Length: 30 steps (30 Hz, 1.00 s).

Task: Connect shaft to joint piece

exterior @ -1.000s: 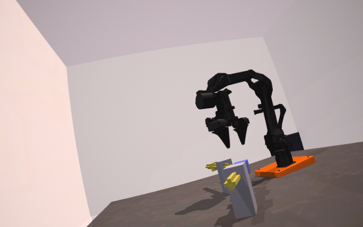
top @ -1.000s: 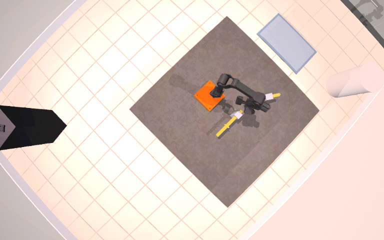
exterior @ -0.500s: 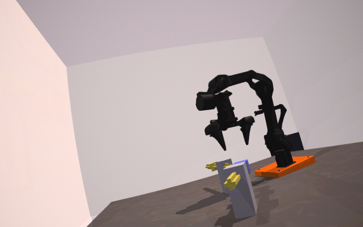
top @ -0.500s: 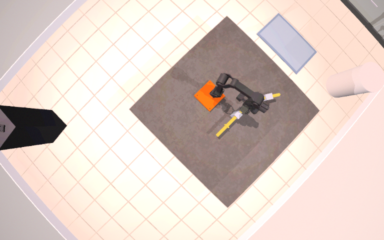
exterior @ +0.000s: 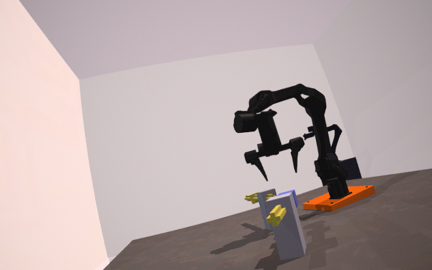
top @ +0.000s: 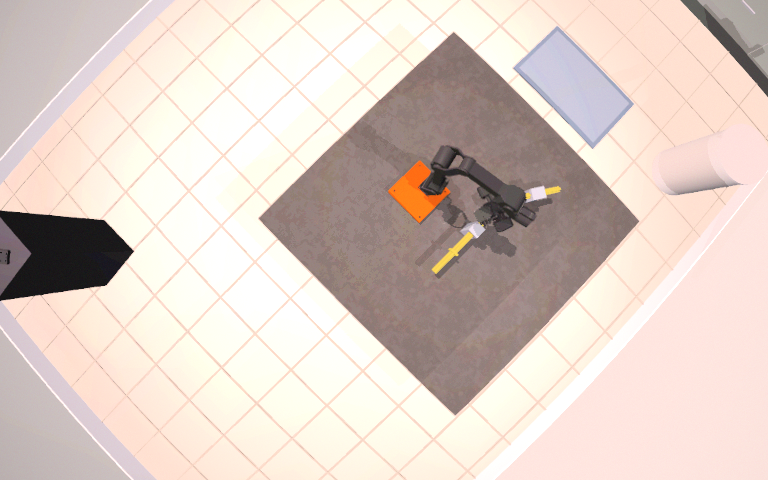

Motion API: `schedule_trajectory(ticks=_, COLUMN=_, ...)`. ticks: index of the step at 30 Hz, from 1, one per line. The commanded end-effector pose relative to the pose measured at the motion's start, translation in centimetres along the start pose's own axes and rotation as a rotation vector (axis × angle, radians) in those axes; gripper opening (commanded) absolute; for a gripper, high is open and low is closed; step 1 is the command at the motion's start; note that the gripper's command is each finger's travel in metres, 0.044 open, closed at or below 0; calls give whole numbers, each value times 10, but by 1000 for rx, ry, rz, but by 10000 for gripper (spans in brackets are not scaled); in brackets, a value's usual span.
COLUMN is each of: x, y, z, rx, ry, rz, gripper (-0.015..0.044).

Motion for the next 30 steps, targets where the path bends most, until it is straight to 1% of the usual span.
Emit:
schedule_trajectory(ticks=1, x=-1, y=0, z=-2, rx=13, ry=8, rz=24, gripper=440)
schedule_trajectory(ticks=4, x=0, y=0, z=3, rx=13, ry=8, rz=23, gripper=440)
schedule_trajectory(ticks=23, x=0, y=9, z=76, rx=13, ry=8, rz=23, gripper=440)
schedule_trajectory(ticks=26, x=0, y=8, z=78, rx=13, ry=8, rz=23, gripper=440)
schedule_trajectory(ticks=30, x=1, y=-6, z=79, rx=14, ry=8, rz=23, gripper=440)
Point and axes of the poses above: the point midway between the two fingers, 35 mm back from their tips, its own z axis out along the fingers, its own x axis across the jaws, y = z × x, the point moved 2 cm from there along -z, back along the fingers, and after that the axes turned 2 degrees about z, right-handed, at the moved point
